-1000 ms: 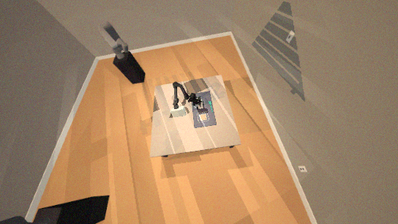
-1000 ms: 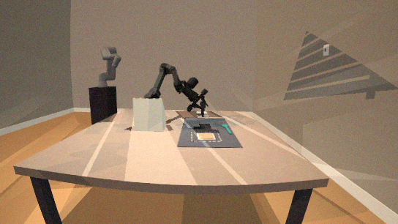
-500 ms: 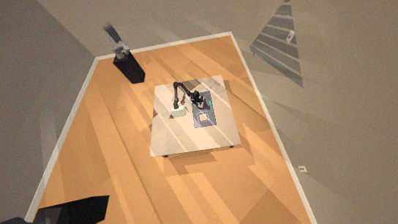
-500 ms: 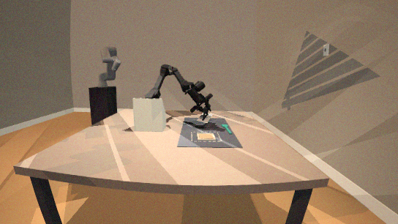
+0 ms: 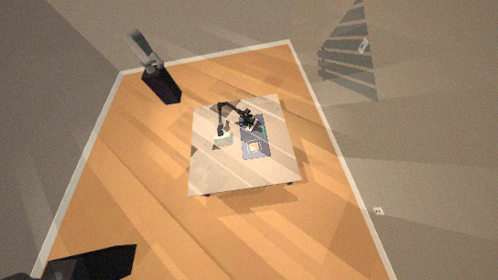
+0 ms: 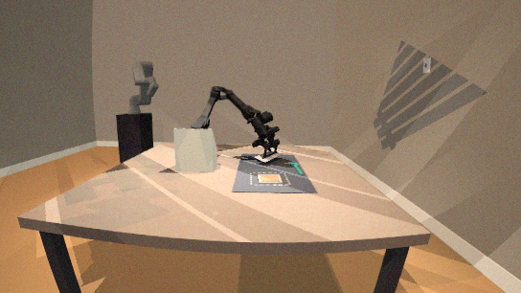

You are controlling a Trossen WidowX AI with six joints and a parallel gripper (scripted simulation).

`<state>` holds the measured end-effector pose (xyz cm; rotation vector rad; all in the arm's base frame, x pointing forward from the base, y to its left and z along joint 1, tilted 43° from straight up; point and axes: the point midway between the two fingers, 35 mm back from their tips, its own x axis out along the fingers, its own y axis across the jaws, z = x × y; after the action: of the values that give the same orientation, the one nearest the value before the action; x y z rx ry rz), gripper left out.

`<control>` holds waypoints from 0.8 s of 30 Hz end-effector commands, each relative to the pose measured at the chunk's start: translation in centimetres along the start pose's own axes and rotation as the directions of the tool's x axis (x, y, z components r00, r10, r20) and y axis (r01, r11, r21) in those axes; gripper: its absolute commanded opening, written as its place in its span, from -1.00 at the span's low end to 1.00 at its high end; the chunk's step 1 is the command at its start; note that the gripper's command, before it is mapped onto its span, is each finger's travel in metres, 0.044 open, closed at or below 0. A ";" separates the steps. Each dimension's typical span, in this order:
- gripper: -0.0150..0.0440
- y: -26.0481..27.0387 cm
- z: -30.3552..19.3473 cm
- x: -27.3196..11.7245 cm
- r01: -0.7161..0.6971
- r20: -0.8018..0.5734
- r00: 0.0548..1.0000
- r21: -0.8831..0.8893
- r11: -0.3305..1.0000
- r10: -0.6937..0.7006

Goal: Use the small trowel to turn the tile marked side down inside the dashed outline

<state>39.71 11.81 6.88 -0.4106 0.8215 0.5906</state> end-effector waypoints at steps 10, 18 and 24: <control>-0.49 3.6 2.9 -2.2 0.122 -0.223 0.971 0.156 0.980 -0.085; -0.49 6.0 4.3 -4.9 0.241 -0.332 0.928 0.194 0.951 -0.167; -0.49 6.5 4.6 -5.5 0.265 -0.348 0.919 0.196 0.944 -0.186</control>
<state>35.20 17.94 12.89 -0.3777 1.1276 0.2416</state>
